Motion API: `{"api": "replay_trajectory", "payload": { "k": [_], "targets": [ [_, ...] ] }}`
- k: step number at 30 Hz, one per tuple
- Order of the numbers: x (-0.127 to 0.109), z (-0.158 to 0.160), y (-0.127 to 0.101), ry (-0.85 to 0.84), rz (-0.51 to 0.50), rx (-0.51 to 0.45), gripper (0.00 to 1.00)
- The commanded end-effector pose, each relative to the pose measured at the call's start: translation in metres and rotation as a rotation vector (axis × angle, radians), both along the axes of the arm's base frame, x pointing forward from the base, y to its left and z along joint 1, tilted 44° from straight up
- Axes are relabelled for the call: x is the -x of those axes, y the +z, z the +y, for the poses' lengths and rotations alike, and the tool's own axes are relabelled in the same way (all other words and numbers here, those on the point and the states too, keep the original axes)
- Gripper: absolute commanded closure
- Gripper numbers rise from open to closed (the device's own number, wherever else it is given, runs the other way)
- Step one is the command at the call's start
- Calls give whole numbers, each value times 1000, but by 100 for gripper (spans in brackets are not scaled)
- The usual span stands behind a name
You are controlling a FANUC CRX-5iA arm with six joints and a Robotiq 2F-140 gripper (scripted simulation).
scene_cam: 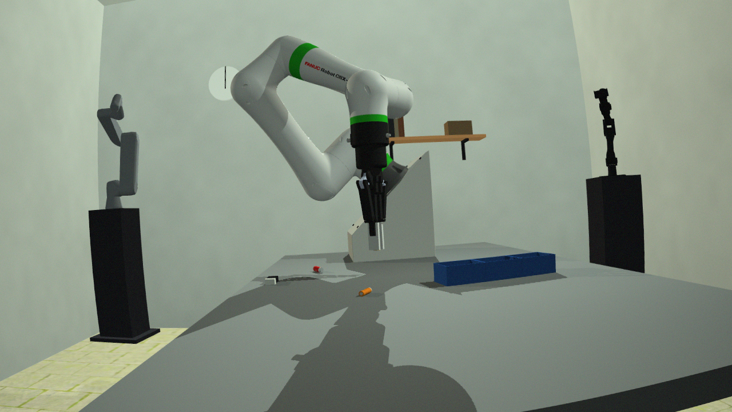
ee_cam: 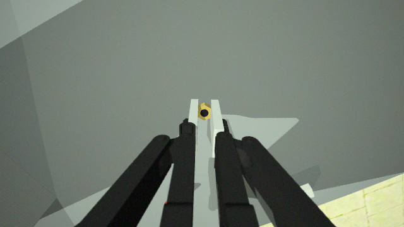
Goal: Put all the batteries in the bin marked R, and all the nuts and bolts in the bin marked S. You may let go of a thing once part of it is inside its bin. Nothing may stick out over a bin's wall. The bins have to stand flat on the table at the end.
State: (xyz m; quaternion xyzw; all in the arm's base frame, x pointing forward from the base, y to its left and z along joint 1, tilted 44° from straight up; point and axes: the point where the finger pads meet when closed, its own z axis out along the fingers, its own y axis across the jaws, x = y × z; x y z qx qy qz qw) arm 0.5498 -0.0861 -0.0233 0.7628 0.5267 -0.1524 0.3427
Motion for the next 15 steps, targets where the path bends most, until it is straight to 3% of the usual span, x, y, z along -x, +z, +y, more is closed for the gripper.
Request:
{"api": "replay_trajectory", "payload": {
  "k": [1, 11, 15],
  "targets": [
    [0, 1, 0, 0, 0, 0, 84],
    [-5, 3, -2, 0, 0, 0, 84],
    [-23, 16, -11, 0, 0, 0, 84]
  ]
}}
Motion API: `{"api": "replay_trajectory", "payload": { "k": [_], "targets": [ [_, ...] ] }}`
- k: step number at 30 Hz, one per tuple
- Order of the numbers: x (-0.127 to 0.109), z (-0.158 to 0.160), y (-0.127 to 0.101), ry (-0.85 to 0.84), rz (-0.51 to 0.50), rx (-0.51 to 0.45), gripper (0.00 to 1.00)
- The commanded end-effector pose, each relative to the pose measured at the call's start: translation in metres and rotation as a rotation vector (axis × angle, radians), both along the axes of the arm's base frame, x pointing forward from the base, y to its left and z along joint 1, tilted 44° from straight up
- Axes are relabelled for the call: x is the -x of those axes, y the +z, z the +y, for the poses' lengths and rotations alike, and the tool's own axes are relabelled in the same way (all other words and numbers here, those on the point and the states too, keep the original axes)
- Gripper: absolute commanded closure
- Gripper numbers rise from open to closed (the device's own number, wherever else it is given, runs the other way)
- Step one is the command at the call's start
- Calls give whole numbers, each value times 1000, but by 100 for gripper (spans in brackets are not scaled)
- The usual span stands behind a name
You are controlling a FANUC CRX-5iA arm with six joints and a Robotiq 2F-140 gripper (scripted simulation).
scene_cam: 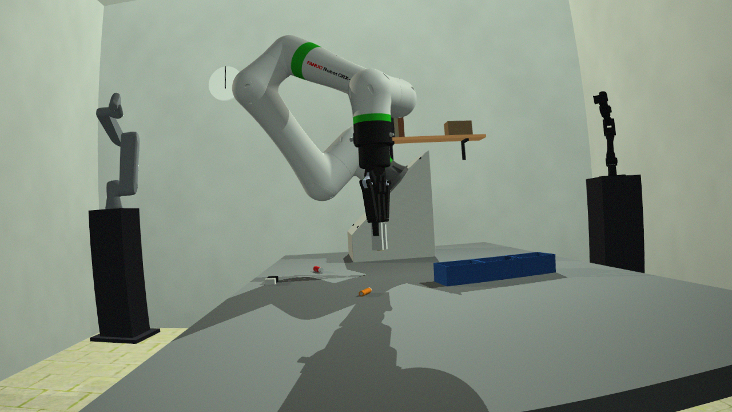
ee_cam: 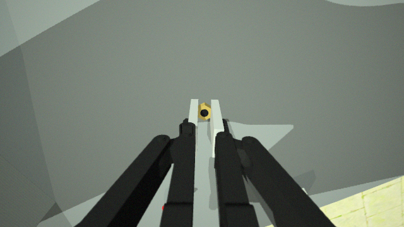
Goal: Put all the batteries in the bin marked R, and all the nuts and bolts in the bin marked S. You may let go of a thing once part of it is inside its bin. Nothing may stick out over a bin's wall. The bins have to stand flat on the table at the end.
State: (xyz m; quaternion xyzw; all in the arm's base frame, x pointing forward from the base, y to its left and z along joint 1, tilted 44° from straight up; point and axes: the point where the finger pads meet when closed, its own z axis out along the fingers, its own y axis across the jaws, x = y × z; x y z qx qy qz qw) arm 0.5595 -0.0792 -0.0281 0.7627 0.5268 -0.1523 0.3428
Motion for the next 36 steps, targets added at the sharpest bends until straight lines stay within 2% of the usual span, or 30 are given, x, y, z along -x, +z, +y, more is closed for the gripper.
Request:
{"api": "replay_trajectory", "payload": {
  "k": [1, 11, 13, 28, 32, 36],
  "targets": [
    [-18, 12, -8, 0, 0, 0, 84],
    [-64, 44, -30, 0, 0, 0, 84],
    [-64, 44, -30, 0, 0, 0, 84],
    [-133, 92, -63, 0, 0, 0, 84],
    [-138, 95, -66, 0, 0, 0, 84],
    [-156, 108, -74, 122, 115, 21, 84]
  ]
}}
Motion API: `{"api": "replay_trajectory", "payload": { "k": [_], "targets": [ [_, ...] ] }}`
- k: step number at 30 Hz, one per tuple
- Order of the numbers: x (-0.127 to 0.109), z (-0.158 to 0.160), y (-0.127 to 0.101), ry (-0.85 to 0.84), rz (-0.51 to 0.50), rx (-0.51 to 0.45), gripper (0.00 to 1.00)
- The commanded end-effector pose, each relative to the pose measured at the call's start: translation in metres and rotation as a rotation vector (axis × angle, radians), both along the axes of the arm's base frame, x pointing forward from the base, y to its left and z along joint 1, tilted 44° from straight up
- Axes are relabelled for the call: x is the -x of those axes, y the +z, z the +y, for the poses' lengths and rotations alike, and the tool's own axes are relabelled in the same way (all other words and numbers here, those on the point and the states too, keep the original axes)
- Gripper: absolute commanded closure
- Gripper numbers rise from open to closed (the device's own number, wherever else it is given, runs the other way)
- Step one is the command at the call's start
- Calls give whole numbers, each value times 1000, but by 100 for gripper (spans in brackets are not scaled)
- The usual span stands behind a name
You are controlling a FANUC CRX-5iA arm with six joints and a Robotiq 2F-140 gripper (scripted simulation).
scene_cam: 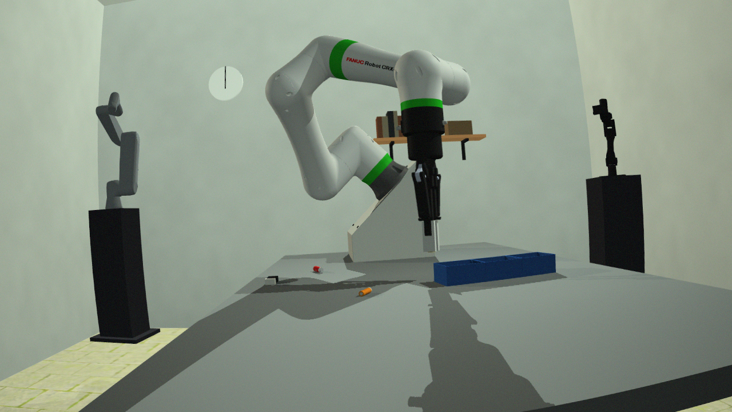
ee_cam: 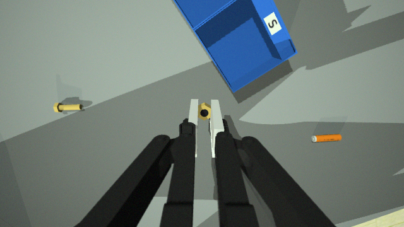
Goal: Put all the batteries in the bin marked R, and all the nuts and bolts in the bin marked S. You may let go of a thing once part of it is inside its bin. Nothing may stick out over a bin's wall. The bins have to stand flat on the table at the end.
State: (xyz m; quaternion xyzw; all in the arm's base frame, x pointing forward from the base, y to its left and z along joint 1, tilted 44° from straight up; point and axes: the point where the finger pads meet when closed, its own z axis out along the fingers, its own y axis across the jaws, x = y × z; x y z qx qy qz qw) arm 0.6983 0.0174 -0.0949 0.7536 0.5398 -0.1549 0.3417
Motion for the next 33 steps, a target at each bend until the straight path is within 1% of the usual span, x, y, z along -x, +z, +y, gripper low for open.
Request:
{"api": "replay_trajectory", "payload": {
  "k": [1, 9, 11, 12, 19, 33],
  "targets": [
    [-22, 15, -10, 110, 110, 21, 84],
    [-59, 40, -27, 283, 249, 52, 84],
    [-59, 40, -27, 283, 249, 52, 84],
    [-62, 42, -29, 342, 302, 63, 84],
    [-63, 43, -30, 444, 430, 83, 84],
    [-61, 42, -28, 444, 430, 83, 84]
  ]
}}
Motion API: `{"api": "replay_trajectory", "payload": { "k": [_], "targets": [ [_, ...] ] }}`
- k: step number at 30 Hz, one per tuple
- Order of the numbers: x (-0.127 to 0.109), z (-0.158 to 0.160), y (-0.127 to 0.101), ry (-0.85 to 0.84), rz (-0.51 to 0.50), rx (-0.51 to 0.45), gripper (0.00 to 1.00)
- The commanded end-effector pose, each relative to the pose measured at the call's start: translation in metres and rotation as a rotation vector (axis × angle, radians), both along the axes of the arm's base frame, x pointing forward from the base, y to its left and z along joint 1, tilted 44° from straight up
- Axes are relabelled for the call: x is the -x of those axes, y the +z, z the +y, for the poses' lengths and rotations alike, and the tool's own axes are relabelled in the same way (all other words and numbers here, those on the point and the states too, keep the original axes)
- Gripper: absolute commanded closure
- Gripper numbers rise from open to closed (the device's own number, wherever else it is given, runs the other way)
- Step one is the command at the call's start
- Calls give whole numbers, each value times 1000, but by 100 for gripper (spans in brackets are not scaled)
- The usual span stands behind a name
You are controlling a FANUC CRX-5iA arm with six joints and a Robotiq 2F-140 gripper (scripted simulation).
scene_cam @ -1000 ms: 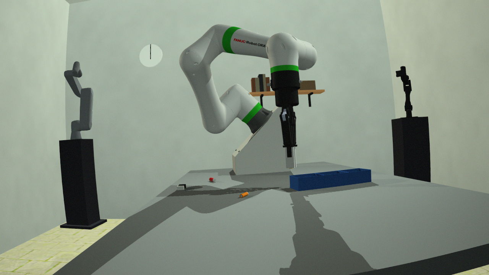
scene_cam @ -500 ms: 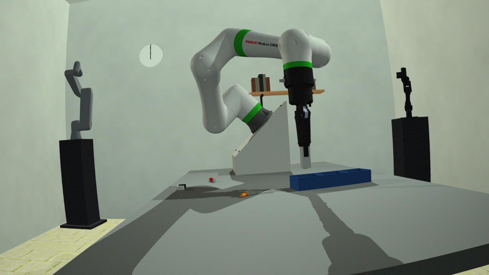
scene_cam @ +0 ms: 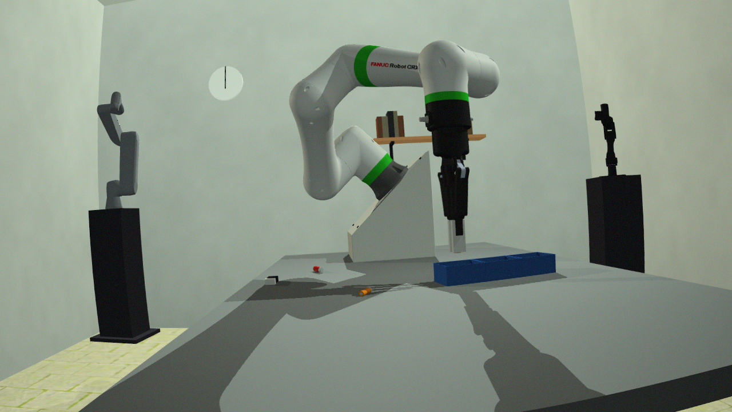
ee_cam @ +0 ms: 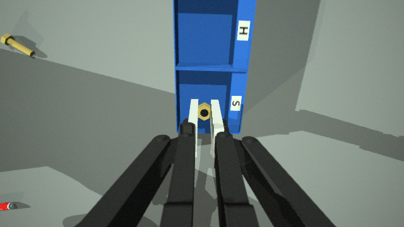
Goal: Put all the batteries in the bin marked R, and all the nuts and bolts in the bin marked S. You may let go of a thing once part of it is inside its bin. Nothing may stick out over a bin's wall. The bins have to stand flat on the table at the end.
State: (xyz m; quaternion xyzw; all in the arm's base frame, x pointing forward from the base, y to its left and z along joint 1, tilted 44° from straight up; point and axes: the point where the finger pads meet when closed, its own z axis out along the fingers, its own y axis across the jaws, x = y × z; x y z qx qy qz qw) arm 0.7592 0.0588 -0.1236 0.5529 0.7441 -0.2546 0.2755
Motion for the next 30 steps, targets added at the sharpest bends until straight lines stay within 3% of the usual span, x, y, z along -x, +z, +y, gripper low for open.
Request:
{"api": "replay_trajectory", "payload": {
  "k": [1, 30],
  "targets": [
    [0, 0, 0, 0, 0, 0, 84],
    [-4, -26, -27, 0, 0, 0, 84]
  ]
}}
